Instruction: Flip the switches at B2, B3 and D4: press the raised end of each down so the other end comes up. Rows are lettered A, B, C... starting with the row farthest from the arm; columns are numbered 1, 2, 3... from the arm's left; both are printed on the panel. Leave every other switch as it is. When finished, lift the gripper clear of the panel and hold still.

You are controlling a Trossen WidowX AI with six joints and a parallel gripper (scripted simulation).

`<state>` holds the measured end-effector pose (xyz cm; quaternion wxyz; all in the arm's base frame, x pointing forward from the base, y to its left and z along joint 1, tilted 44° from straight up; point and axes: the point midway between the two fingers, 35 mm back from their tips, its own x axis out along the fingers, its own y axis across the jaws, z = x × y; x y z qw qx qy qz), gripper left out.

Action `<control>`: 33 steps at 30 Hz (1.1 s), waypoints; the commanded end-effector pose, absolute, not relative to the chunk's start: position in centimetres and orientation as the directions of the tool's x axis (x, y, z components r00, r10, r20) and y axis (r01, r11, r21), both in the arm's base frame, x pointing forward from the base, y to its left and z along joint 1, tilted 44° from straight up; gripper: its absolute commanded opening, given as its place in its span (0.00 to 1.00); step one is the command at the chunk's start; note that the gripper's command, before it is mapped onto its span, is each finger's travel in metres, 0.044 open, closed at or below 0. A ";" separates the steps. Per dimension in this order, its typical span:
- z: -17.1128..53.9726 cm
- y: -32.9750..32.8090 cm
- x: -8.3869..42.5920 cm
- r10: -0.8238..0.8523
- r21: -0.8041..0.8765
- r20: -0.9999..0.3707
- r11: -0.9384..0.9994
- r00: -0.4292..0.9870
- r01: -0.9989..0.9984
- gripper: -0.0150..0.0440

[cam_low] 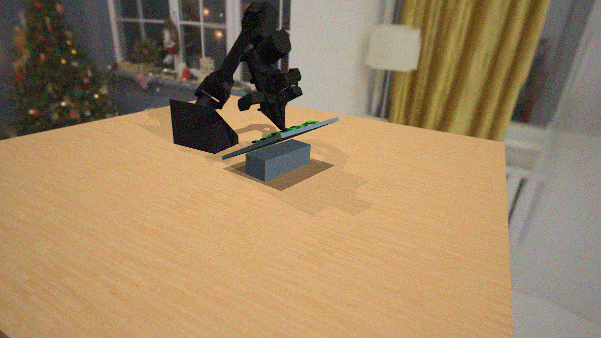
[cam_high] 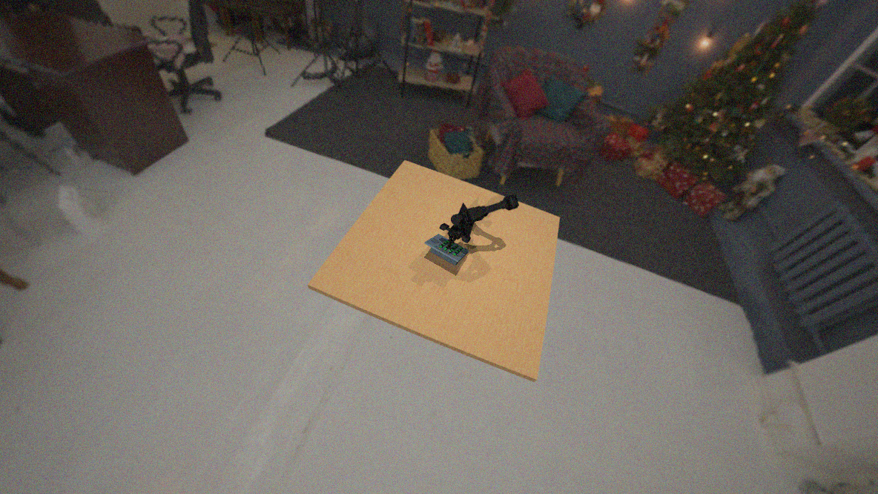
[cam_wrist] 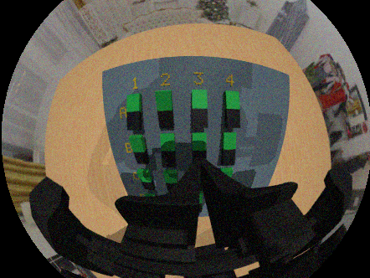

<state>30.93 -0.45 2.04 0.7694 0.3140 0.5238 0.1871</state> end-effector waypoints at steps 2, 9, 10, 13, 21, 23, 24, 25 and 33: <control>2.0 -0.5 30.9 0.614 0.677 -0.691 0.734 0.381 0.047 0.25; 1.9 -0.4 30.9 0.614 0.677 -0.691 0.734 0.381 0.047 0.25; 1.9 -0.4 30.9 0.614 0.678 -0.691 0.734 0.381 0.047 0.25; 1.9 -0.4 31.0 0.614 0.678 -0.691 0.734 0.381 0.047 0.25; 1.8 -0.3 31.0 0.614 0.678 -0.691 0.734 0.381 0.047 0.25; 1.8 -0.3 31.0 0.614 0.678 -0.691 0.734 0.381 0.047 0.25; 1.8 -0.3 31.0 0.614 0.678 -0.691 0.734 0.381 0.047 0.25; 1.8 -0.3 31.0 0.614 0.678 -0.691 0.734 0.381 0.047 0.25; 1.7 -0.2 31.1 0.614 0.678 -0.691 0.734 0.381 0.047 0.25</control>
